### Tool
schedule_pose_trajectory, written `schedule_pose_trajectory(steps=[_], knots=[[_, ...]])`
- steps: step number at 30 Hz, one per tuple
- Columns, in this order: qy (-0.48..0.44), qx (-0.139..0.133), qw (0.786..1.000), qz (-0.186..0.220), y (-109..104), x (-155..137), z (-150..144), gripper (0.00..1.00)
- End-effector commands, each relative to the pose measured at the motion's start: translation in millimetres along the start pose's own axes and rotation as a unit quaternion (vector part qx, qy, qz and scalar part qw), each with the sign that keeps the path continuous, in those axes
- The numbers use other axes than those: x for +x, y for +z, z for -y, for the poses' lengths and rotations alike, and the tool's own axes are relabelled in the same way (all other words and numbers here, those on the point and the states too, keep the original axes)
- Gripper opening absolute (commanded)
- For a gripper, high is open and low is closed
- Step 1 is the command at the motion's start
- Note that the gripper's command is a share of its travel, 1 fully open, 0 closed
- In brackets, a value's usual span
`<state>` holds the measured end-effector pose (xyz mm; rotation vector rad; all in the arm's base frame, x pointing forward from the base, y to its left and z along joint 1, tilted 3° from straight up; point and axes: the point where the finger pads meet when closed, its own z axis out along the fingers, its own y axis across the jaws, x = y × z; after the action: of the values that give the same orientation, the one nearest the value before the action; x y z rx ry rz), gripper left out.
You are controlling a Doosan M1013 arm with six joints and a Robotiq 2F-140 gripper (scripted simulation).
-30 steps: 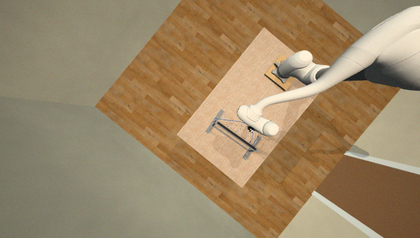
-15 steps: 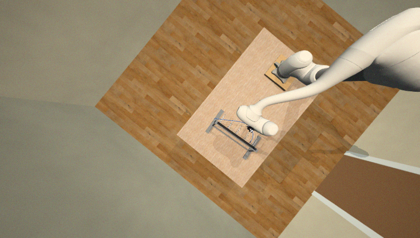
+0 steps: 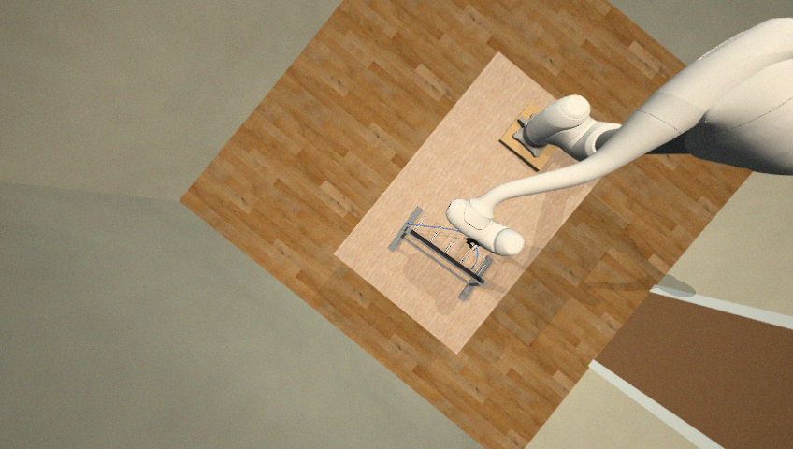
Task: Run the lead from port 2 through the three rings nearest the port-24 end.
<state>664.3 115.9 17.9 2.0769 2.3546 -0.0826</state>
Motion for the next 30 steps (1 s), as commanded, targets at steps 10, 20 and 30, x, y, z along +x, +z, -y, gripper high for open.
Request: schedule_pose_trajectory(steps=[10, 20, 30], knots=[[0.0, 0.0, 1.0, 0.0, 3.0, 0.0, 0.0, 0.2], [0.0, 0.0, 1.0, 0.0, 3.6, 0.0, 0.0, 0.2], [0.0, 0.0, 1.0, 0.0, 3.6, 0.0, 0.0, 0.2]])
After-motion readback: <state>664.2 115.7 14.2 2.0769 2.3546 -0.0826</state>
